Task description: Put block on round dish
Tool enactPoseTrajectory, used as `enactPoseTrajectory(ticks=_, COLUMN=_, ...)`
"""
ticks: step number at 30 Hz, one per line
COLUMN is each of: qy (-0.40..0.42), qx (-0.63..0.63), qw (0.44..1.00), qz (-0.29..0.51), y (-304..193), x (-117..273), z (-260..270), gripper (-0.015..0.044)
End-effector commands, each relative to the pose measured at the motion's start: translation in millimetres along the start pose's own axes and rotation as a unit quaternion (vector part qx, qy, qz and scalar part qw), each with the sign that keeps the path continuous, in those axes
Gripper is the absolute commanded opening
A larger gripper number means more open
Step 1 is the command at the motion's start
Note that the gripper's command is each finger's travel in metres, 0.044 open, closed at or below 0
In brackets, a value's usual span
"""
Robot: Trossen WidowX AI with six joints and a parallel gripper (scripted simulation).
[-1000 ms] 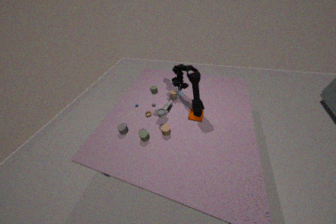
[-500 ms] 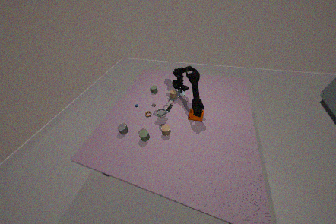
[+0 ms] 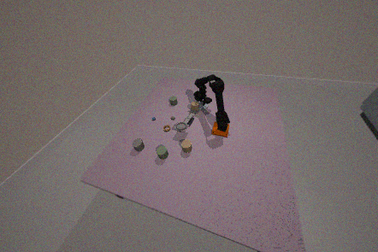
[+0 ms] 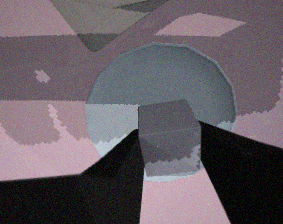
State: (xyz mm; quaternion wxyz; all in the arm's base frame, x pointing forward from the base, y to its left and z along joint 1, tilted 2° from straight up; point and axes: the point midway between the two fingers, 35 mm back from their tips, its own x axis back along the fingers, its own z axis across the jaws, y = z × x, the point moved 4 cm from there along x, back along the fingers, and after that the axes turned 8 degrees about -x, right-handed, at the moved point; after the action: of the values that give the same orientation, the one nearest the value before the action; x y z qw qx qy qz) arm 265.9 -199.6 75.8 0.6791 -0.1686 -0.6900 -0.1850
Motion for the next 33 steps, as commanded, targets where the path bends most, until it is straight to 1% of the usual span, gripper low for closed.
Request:
enactPoseTrajectory(ticks=1, qy=0.0, qx=0.0, qw=1.0, qz=0.0, y=0, x=0, z=0, gripper=0.0157)
enactPoseTrajectory(ticks=10, qy=0.0, qx=0.0, qw=1.0, qz=0.0, y=0, x=0, z=0, gripper=0.0394)
enactPoseTrajectory(ticks=12, qy=0.0, qx=0.0, qw=1.0, qz=0.0, y=0, x=13, z=-1, gripper=0.044)
enactPoseTrajectory(ticks=14, qy=0.002, qx=0.001, qw=1.0, qz=0.0, y=0, x=44, z=0, gripper=0.044)
enactPoseTrajectory(ticks=15, qy=0.003, qx=0.001, qw=1.0, qz=0.0, y=0, x=53, z=1, gripper=0.044)
enactPoseTrajectory(ticks=21, qy=0.003, qx=0.001, qw=1.0, qz=0.0, y=0, x=59, z=1, gripper=0.044)
enactPoseTrajectory(ticks=25, qy=-0.004, qx=-0.001, qw=1.0, qz=0.001, y=1, x=99, z=3, gripper=0.044)
enactPoseTrajectory(ticks=33, qy=-0.005, qx=-0.001, qw=1.0, qz=0.001, y=1, x=102, z=3, gripper=0.044)
